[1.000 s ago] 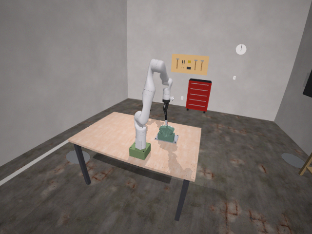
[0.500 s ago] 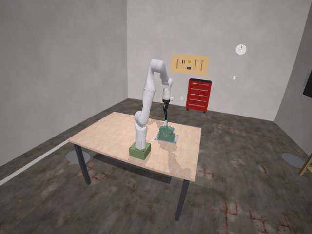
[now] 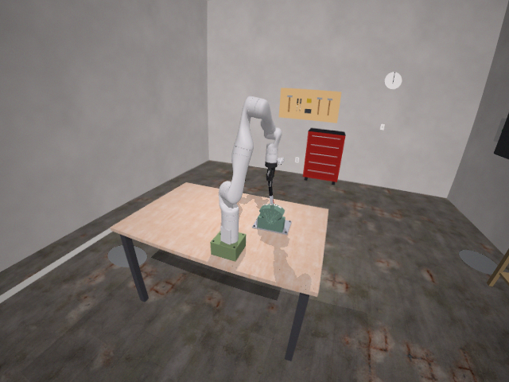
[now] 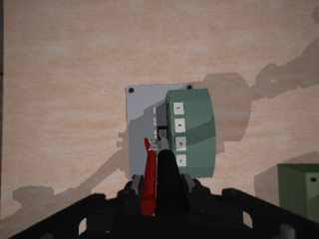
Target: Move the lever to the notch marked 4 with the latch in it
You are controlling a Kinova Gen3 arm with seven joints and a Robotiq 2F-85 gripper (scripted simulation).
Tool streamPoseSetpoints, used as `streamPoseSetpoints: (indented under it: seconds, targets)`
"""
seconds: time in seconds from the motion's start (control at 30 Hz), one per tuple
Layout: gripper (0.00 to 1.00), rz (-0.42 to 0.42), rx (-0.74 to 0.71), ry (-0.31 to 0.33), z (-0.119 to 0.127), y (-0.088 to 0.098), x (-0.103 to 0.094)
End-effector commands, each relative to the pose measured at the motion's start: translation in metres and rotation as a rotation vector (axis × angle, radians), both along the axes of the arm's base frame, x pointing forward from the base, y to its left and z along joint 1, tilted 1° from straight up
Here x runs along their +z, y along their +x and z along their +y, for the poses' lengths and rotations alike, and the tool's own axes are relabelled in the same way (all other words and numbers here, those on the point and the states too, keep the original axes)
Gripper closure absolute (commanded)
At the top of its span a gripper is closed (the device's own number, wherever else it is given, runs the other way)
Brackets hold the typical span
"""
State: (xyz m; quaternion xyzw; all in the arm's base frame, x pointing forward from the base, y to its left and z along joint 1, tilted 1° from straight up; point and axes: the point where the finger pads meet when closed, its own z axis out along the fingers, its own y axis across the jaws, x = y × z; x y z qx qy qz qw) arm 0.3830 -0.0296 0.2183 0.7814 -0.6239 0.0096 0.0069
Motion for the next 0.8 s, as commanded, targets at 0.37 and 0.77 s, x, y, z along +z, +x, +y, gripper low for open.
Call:
streamPoseSetpoints:
  seconds: [0.37,0.77]
  targets:
    - [1.00,0.009,0.008,0.012,0.012,-0.002,-0.006]
    - [1.00,0.009,0.008,0.012,0.031,-0.007,-0.011]
